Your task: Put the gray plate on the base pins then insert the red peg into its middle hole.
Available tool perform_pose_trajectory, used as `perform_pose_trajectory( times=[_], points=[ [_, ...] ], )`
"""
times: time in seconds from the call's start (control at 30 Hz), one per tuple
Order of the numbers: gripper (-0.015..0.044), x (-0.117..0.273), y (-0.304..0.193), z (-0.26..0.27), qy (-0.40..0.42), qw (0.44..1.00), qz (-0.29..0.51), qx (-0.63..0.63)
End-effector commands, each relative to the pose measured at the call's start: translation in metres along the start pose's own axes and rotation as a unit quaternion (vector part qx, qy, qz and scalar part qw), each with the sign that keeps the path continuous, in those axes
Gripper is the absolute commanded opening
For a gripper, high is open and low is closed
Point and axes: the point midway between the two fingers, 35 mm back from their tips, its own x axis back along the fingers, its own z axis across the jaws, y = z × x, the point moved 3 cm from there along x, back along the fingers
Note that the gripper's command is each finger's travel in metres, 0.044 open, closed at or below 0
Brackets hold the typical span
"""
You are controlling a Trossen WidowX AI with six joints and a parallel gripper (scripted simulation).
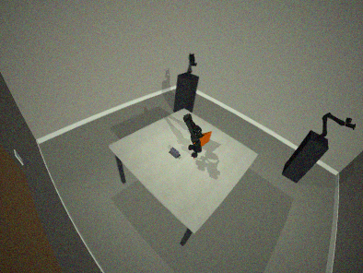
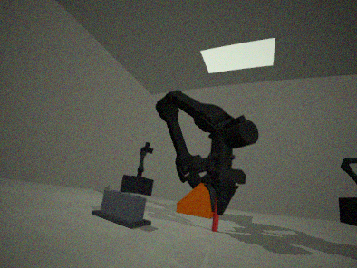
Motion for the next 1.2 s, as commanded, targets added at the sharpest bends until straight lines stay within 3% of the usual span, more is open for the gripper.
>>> perform_pose_trajectory(
  times=[0.0,0.17,0.27,0.57,1.17],
  points=[
    [0.0151,-0.001,0.001,-0.001,-0.001,1.0,-0.002,0.002],
    [0.002,-0.001,0.001,-0.001,-0.001,1.0,-0.002,0.002],
    [0.0,-0.001,0.001,-0.001,-0.001,1.0,-0.002,0.002],
    [0.0,0.003,0.0,0.0,-0.001,1.0,-0.001,0.002],
    [0.0,0.058,-0.001,0.007,0.0,1.0,0.001,0.003]
  ],
)
